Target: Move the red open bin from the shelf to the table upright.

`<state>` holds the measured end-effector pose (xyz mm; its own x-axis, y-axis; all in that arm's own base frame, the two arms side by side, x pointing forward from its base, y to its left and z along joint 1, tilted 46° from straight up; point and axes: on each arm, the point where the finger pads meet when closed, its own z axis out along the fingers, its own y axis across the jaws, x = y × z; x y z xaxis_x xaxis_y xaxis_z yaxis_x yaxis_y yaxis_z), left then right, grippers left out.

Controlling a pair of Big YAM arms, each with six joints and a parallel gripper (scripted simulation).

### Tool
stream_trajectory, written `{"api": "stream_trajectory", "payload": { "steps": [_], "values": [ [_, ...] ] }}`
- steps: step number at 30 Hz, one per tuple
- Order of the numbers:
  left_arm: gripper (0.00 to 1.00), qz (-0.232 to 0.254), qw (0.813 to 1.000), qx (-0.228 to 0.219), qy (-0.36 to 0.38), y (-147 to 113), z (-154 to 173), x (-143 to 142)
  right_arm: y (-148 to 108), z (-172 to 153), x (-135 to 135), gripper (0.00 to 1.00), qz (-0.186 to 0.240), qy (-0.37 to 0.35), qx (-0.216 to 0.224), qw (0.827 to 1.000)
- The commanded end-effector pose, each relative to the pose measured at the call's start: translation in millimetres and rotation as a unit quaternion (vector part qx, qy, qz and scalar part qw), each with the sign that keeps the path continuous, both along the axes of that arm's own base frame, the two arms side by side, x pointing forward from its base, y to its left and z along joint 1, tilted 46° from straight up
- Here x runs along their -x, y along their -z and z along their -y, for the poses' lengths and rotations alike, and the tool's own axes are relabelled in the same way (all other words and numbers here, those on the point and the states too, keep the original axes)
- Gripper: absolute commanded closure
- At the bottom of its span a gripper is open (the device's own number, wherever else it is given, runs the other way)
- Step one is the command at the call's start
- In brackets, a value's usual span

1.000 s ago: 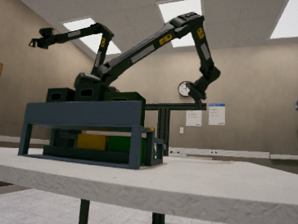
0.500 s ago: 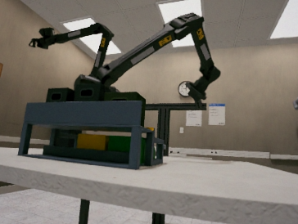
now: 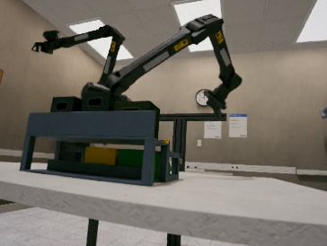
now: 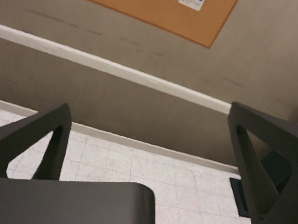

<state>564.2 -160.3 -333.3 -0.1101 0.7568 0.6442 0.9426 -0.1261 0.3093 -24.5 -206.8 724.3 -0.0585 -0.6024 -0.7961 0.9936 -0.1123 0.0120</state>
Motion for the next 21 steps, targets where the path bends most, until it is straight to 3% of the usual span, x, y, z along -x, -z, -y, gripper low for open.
{"api": "stream_trajectory", "payload": {
  "steps": [1, 21],
  "values": [
    [0.57, 0.010, 1.000, 0.003, 0.001, -1.9, 1.8, -14.4, -27.0, -28.4, -1.0, 0.00, -0.009, 0.008, 0.027, 1.000],
    [0.57, 0.008, 1.000, 0.001, 0.000, 0.4, -1.7, -14.3, -27.0, -28.4, -1.0, 0.00, -0.009, 0.008, 0.027, 1.000]
  ]
}}
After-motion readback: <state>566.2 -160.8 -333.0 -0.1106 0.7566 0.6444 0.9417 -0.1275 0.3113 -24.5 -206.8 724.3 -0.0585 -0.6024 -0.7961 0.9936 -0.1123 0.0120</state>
